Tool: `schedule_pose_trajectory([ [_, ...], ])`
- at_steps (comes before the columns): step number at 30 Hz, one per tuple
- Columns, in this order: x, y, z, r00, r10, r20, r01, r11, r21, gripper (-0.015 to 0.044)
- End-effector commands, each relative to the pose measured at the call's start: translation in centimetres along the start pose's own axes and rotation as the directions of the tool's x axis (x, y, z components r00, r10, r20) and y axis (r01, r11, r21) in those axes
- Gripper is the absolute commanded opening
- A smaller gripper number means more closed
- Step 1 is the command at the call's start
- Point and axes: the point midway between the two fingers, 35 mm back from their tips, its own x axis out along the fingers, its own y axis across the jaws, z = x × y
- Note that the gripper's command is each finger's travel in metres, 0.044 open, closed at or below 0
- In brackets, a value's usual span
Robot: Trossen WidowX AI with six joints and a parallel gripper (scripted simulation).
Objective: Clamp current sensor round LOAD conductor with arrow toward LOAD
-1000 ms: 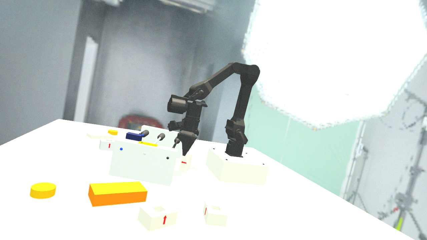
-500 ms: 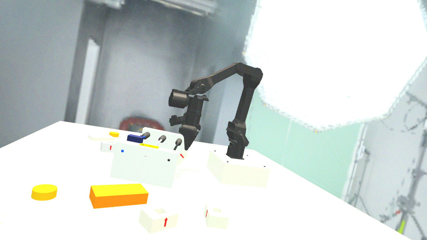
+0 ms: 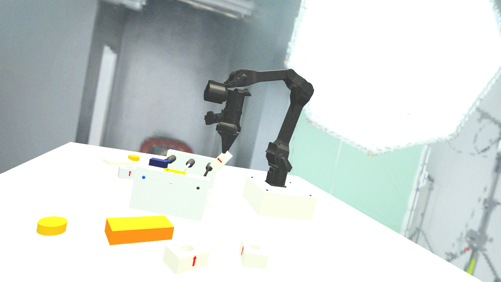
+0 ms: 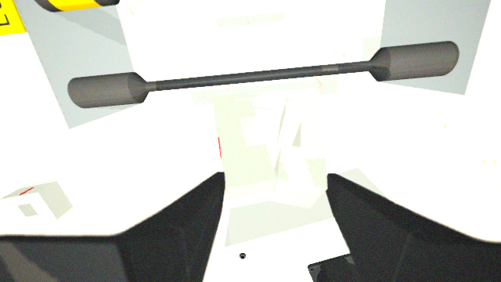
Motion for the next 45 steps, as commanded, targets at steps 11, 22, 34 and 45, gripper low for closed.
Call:
schedule_pose_trajectory([
  [11, -1.0, -0.2, 1.8, 1.0, 0.002, 0.009, 0.0, 0.97, -0.244, 0.0],
  [22, -1.1, -0.5, 4.3, 1.0, 0.002, 0.012, 0.005, 0.839, -0.544, 0.0],
  [34, -1.0, -1.2, 7.0, 1.0, 0.001, 0.014, 0.011, 0.594, -0.804, 0.0],
  [45, -0.7, -2.0, 9.5, 1.0, 0.0, 0.016, 0.016, 0.302, -0.953, 0.0],
])
